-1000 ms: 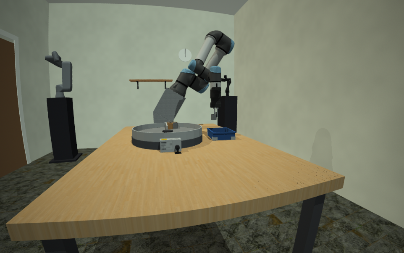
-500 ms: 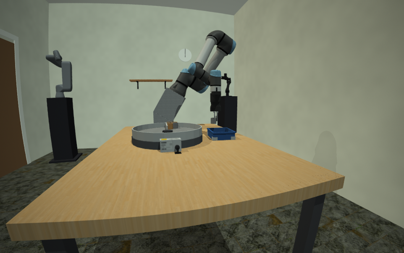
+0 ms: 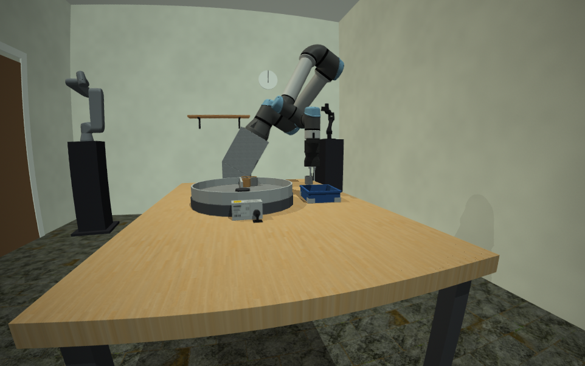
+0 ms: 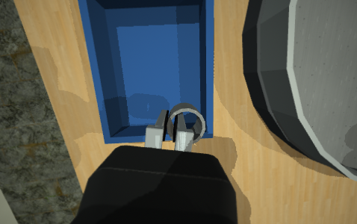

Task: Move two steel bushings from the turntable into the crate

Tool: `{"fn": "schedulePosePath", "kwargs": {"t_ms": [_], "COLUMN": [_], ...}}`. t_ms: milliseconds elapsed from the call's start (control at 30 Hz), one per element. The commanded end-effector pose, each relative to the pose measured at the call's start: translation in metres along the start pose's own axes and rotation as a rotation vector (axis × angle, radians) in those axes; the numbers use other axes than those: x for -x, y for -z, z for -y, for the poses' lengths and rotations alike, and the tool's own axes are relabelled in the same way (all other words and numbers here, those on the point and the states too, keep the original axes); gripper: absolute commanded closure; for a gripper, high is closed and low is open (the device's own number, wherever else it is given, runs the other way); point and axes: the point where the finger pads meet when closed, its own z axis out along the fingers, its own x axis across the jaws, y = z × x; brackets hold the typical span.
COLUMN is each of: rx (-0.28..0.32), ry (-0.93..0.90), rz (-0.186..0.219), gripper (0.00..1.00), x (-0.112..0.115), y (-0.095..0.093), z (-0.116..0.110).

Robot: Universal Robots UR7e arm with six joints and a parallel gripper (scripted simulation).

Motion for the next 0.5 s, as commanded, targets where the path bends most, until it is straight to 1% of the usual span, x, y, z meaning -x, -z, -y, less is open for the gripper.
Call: {"fn": "schedulePosePath", "kwargs": {"t_ms": [0,200,467], "rx": [-0.009,-0.020,-0.020], "ry": [0.003,0.007,0.007], "rz": [0.002,0.004,0.004], "gripper": [1.00,1.00,1.00], "x": [0.0025,0.0057,0.0057], "y": [0.0004,0.0007,0.0007], "z": [0.0033,0.0081,0.0081]}}
